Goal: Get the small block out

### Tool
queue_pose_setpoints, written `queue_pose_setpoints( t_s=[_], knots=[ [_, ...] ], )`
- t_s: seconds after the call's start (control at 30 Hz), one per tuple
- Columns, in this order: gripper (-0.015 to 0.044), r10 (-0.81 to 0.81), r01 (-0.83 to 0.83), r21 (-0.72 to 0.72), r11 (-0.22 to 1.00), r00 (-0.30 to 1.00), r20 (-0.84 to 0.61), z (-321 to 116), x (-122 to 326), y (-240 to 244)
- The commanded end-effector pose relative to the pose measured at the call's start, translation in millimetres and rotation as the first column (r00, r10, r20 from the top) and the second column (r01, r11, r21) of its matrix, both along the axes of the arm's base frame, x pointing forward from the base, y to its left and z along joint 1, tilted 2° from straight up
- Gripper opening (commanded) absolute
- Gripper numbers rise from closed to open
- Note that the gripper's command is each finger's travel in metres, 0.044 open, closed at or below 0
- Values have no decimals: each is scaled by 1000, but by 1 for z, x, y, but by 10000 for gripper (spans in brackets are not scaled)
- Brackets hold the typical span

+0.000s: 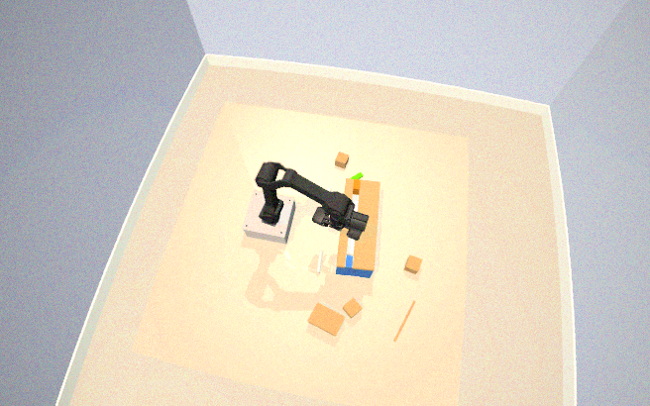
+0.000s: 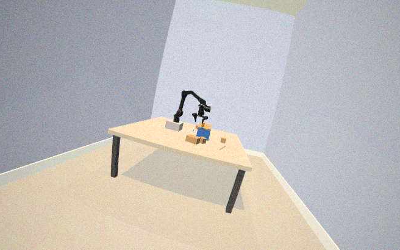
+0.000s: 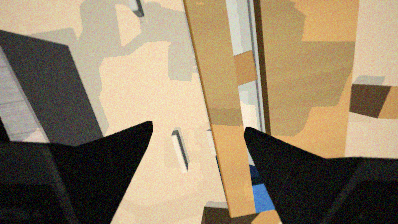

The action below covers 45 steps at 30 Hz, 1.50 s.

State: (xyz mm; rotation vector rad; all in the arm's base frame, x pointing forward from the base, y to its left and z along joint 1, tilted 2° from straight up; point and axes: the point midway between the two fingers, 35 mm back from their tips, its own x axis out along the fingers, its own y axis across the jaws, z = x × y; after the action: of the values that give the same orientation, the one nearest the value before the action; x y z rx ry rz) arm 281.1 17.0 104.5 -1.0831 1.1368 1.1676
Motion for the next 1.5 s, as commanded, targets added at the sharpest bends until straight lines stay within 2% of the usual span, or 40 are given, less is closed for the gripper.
queue_pose_setpoints(
  t_s=[0.0,0.3,1.47],
  knots=[
    [400,73,-75,-111,991,997,-21,0,-3,23],
    [400,271,-250,-427,869,963,-12,9,-12,82],
    [400,275,-252,-432,866,961,-10,-37,-7,90]
  ],
)
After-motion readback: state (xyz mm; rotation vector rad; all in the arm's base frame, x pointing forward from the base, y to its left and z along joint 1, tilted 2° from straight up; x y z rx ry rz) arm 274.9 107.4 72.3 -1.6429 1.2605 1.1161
